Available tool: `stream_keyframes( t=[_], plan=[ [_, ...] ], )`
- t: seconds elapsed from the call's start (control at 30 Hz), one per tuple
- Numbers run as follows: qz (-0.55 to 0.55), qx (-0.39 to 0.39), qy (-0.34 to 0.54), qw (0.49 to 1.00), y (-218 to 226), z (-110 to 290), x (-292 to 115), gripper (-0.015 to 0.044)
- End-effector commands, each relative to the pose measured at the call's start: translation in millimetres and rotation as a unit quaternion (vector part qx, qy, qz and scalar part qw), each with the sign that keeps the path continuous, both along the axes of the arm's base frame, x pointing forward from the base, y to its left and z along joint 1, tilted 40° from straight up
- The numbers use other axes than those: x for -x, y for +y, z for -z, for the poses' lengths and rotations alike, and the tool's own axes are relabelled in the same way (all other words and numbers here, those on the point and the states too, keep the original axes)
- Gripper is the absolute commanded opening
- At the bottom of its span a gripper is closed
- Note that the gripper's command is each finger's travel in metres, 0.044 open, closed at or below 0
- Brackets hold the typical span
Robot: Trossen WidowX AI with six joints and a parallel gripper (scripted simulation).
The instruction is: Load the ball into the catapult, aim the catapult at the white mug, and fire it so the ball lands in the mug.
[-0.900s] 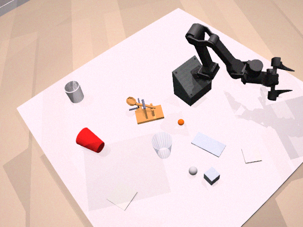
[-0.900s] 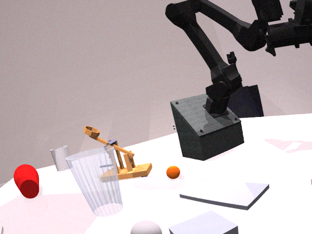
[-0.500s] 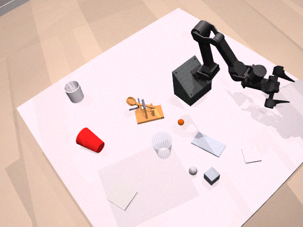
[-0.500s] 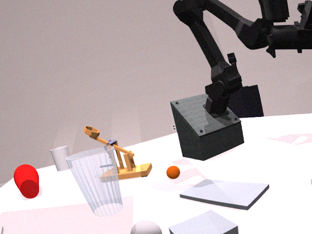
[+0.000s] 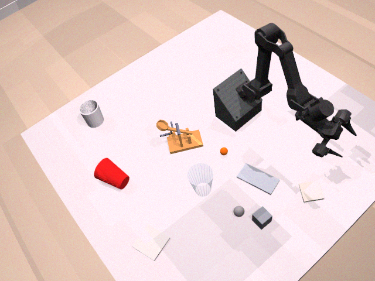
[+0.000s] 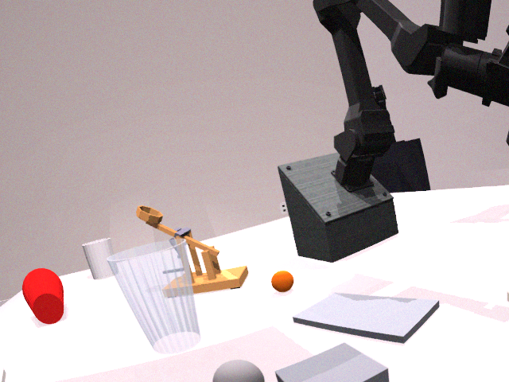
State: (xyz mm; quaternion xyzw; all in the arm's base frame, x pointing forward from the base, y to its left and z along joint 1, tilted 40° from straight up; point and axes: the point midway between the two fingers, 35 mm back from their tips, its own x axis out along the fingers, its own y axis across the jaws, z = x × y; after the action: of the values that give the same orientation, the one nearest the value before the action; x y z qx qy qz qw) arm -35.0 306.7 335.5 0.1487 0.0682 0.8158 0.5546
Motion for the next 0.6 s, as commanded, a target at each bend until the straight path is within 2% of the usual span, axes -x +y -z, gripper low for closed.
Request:
stream_keyframes(
  t=[0.0, 0.57],
  plan=[
    [0.040, 0.028, -0.009, 0.999, 12, 7, -27, 0.0440],
    [0.170, 0.131, -0.014, 0.977, 27, 39, -127, 0.0440]
  ],
)
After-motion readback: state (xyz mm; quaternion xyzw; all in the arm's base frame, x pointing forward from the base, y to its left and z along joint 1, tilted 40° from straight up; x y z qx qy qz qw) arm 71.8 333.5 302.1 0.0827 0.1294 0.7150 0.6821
